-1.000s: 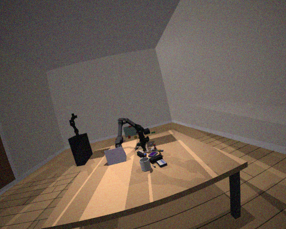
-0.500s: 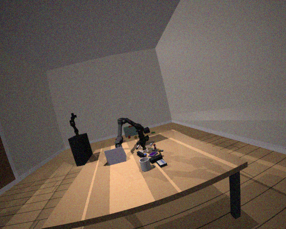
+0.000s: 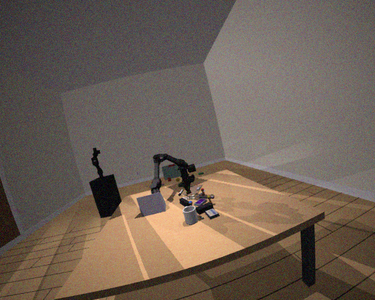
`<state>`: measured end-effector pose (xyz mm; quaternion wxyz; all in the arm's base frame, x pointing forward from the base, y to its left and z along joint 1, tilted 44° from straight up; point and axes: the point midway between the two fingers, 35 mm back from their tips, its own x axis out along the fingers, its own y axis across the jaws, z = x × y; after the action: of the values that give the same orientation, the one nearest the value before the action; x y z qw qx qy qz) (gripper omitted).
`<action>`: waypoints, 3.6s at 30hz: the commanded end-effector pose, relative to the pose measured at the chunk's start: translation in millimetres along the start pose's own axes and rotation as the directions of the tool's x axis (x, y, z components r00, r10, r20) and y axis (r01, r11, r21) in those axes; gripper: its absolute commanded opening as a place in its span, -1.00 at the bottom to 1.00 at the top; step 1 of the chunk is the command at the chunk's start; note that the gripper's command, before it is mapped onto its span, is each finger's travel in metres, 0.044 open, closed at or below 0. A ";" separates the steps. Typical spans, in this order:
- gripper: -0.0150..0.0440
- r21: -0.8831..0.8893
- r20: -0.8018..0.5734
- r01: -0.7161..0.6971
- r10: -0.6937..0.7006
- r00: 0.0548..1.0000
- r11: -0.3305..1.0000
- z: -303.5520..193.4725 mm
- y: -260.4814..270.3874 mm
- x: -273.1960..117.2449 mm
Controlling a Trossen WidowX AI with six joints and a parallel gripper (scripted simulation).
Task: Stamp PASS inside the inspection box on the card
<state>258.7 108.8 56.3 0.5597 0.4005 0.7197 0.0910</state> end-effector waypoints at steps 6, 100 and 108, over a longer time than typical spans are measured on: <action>-0.49 -0.006 0.004 -0.002 0.002 1.000 1.000 0.6 1.0 -16.1; 0.39 -0.010 0.011 0.009 -0.009 1.000 1.000 54.1 -89.2 -53.4; 0.39 -0.010 0.007 0.004 -0.004 1.000 1.000 49.1 -89.8 -78.8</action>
<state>266.1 -16.1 38.0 0.5679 0.4009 0.7133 0.0890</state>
